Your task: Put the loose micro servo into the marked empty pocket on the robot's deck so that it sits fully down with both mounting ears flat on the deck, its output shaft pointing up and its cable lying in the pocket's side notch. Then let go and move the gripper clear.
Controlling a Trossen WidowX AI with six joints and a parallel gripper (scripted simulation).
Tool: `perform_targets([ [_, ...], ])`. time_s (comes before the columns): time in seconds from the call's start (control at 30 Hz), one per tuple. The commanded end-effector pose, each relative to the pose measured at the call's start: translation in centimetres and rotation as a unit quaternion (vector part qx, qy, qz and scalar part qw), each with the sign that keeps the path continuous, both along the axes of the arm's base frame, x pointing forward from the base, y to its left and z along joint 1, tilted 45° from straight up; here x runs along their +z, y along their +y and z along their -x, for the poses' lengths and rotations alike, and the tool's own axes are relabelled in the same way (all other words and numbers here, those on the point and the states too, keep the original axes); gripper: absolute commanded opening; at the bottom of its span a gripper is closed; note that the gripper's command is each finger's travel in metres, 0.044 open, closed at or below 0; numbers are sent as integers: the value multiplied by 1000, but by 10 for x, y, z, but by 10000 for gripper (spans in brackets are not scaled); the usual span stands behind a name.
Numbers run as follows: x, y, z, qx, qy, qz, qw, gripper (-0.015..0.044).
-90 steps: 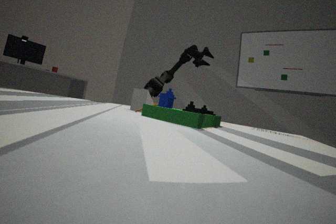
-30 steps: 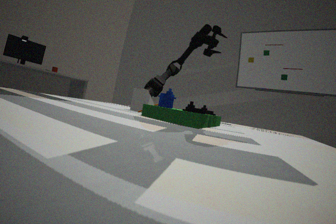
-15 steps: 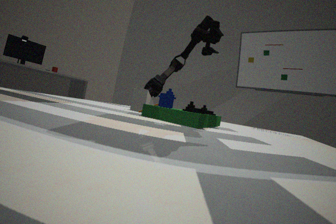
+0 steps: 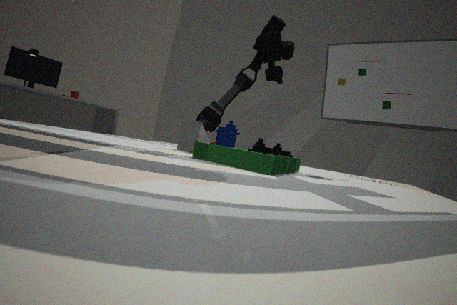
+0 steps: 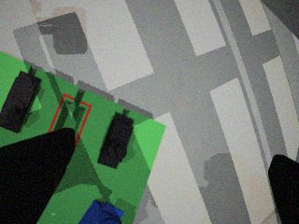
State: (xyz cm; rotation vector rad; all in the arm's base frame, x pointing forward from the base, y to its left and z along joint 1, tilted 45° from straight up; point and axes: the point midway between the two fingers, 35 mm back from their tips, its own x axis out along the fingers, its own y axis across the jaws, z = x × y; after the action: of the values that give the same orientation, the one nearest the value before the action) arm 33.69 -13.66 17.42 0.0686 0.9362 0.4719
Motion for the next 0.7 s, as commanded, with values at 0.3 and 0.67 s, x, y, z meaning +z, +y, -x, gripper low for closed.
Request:
perform_targets([
  [0.3,-101,7,46,-33,201,-89,975,440],
  [0.67,-158,31,103,-42,361,-159,918,440],
])
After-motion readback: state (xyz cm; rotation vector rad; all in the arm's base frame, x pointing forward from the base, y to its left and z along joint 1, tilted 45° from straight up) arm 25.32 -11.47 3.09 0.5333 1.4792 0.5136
